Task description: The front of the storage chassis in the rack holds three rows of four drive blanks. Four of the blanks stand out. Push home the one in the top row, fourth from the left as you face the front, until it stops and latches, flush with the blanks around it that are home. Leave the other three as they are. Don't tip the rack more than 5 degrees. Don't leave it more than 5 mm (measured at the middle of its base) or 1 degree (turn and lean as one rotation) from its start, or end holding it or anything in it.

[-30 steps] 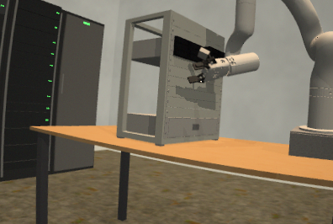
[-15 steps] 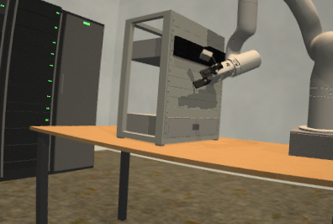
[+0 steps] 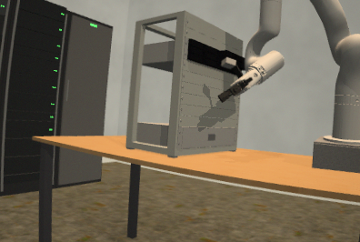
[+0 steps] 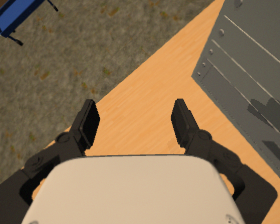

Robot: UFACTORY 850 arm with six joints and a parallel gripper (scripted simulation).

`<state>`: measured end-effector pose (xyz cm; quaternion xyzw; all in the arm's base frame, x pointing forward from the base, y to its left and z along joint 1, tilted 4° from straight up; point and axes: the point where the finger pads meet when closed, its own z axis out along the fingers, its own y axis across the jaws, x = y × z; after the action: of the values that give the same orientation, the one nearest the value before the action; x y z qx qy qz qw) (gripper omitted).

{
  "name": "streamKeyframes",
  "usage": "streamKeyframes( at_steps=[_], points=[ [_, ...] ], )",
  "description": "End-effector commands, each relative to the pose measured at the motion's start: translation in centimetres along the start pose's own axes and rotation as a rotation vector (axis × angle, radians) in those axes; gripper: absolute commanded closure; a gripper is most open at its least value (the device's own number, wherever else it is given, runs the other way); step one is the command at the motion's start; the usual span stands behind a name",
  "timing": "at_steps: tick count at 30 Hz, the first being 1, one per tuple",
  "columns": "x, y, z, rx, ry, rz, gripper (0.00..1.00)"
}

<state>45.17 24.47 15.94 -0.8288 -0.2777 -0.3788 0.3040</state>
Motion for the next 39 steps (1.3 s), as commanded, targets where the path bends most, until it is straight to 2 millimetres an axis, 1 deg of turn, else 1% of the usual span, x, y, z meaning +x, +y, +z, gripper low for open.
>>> streamKeyframes(
  at_steps=[1,9,16,18,26,33,35,39],
  points=[
    [-0.7,-0.2,-0.2,0.006,-0.032,-0.034,0.00],
    [-4.4,-1.0,-1.6,0.039,-0.177,-0.196,0.00],
    [-7.9,-1.4,-3.4,0.078,-0.310,-0.359,0.00],
    [-7.9,-1.4,-3.4,0.078,-0.310,-0.359,0.00],
    [-11.8,-1.2,-6.2,0.132,-0.468,-0.569,0.00],
    [-15.0,-0.5,-9.0,0.190,-0.608,-0.771,0.00],
    [-15.0,-0.5,-9.0,0.190,-0.608,-0.771,0.00],
    [-16.6,0.2,-10.8,0.226,-0.689,-0.892,0.00]
  ],
)
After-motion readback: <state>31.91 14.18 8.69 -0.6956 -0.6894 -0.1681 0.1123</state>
